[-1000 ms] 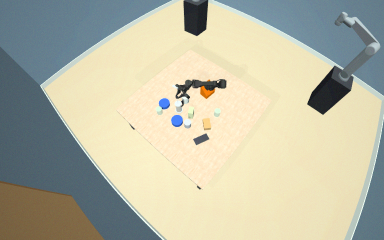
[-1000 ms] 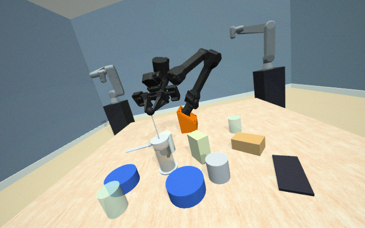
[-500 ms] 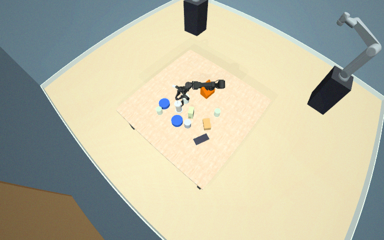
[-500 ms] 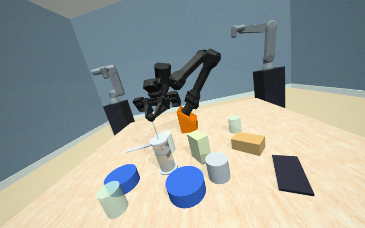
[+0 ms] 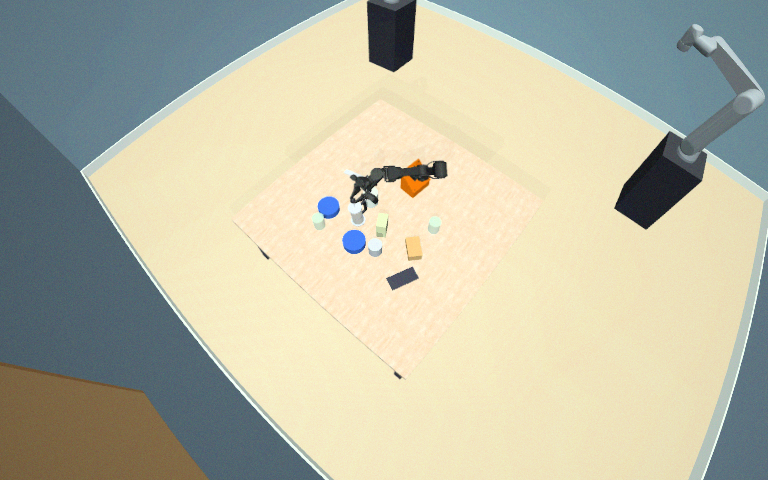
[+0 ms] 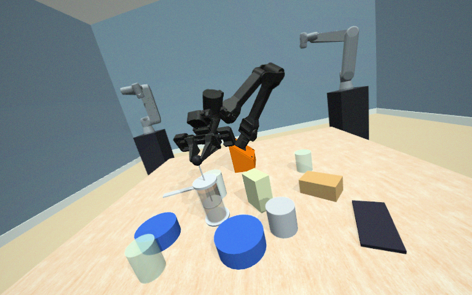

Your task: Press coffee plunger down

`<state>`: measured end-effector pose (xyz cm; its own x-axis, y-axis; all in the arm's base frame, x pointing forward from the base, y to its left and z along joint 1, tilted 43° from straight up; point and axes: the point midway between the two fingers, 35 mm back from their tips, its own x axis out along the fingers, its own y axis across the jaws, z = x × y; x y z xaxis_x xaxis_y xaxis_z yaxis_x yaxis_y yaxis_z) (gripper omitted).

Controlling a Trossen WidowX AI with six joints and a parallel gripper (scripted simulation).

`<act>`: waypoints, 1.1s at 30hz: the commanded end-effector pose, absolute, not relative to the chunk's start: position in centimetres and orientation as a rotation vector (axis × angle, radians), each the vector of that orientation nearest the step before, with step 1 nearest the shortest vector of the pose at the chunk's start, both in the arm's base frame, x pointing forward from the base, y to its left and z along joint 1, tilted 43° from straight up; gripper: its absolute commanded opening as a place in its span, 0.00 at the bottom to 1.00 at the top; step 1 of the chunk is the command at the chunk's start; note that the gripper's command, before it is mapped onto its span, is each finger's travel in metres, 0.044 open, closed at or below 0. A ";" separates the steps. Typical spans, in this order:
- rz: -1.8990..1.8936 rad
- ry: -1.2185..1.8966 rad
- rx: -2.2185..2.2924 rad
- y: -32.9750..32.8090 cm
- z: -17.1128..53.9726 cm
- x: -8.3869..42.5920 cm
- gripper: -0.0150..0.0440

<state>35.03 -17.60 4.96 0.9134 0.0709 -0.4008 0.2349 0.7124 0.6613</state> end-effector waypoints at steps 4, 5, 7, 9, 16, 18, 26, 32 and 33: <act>-0.085 0.460 0.803 -15.7 2.9 35.1 0.46; -0.085 0.459 0.803 -15.6 2.8 35.2 0.46; -0.085 0.458 0.804 -15.4 2.6 35.3 0.46; -0.084 0.458 0.804 -15.2 2.4 35.4 0.46; -0.084 0.456 0.805 -15.1 2.1 35.9 0.46; -0.084 0.456 0.805 -15.2 2.1 36.0 0.46; -0.083 0.456 0.805 -15.3 2.2 36.1 0.46; -0.083 0.456 0.804 -15.4 2.2 36.2 0.46; -0.083 0.456 0.804 -15.4 2.2 36.3 0.46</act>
<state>36.20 -15.72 2.50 0.9051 0.0861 -0.4164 0.2410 0.7030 0.6691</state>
